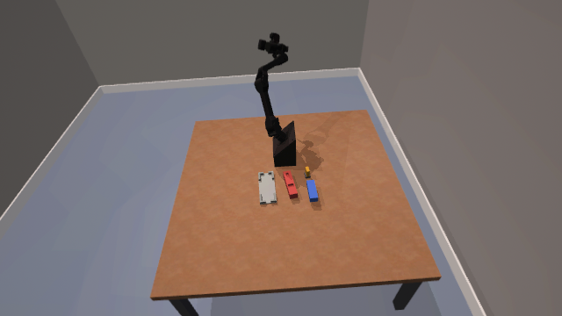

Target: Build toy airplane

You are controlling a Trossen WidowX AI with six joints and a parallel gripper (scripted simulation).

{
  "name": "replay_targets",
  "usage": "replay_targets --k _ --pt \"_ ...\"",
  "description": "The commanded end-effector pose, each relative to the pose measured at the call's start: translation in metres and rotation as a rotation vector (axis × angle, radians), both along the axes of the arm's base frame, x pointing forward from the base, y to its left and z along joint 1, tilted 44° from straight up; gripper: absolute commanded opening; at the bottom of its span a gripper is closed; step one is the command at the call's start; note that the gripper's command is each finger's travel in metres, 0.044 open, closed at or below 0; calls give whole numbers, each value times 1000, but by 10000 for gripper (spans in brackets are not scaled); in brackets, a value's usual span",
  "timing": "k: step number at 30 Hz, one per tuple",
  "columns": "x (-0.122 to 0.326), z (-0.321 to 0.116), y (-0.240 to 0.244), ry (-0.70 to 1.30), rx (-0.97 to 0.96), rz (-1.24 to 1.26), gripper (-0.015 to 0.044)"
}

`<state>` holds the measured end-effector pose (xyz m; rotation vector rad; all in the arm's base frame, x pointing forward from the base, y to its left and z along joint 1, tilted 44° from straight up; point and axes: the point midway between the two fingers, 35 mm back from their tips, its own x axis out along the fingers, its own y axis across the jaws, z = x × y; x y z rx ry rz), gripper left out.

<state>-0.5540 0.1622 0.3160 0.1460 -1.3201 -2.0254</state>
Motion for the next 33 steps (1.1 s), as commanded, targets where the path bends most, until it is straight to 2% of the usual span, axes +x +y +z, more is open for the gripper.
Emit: replay_targets --k 1,3,9,17,25,33 --pt "0 0 0 0 0 0 426" --pt "1 -1 11 -7 -9 -29 440" --pt "21 -18 104 -70 -86 -286 440" --pt "75 -51 221 -173 -173 -639 440" --pt "161 -94 319 -305 -246 -988 440" --pt "272 -144 388 -475 -314 -1320 440"
